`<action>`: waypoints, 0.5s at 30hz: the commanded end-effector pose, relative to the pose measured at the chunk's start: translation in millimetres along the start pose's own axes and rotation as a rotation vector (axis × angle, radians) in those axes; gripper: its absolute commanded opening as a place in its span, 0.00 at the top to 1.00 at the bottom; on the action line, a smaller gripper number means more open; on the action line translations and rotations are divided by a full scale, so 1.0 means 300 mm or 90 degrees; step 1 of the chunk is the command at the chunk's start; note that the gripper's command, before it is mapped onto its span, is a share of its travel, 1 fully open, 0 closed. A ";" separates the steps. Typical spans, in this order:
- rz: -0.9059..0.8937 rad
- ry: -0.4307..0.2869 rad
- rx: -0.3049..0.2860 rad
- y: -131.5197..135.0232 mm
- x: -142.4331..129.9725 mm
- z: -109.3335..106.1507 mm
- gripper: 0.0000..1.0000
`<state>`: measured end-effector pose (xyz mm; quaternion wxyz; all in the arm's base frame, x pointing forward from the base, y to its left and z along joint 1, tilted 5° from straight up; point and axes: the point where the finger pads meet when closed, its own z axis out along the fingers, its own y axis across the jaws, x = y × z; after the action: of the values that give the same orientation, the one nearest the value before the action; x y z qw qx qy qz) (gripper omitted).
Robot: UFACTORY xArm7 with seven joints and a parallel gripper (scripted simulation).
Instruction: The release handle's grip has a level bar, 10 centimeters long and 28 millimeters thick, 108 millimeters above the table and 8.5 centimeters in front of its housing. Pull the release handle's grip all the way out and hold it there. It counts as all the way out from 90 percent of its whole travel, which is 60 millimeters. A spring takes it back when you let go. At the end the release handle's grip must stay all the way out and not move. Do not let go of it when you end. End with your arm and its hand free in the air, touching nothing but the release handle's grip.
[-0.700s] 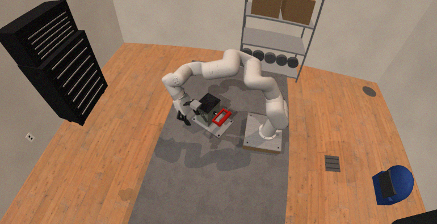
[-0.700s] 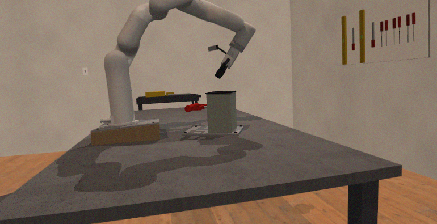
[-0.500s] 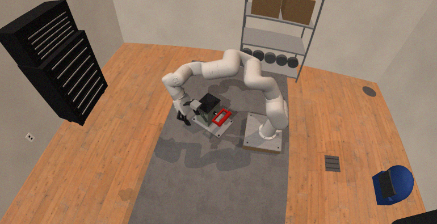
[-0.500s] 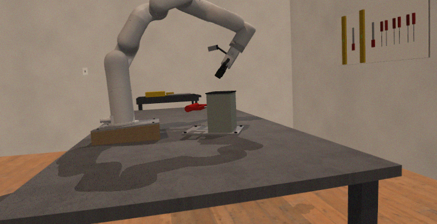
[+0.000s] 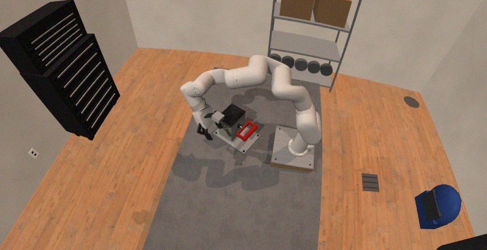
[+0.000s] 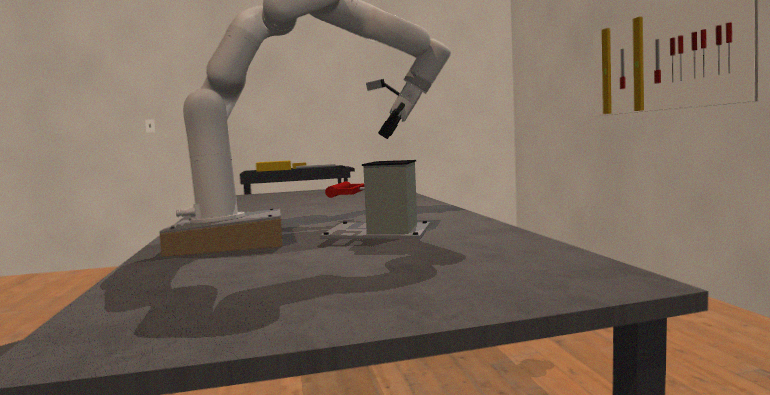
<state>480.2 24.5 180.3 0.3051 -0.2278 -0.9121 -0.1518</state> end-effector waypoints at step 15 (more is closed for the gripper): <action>0.107 -0.038 -0.080 -0.020 0.085 -0.061 0.00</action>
<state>471.7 20.4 200.6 0.2887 -0.2973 -0.8942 -0.1695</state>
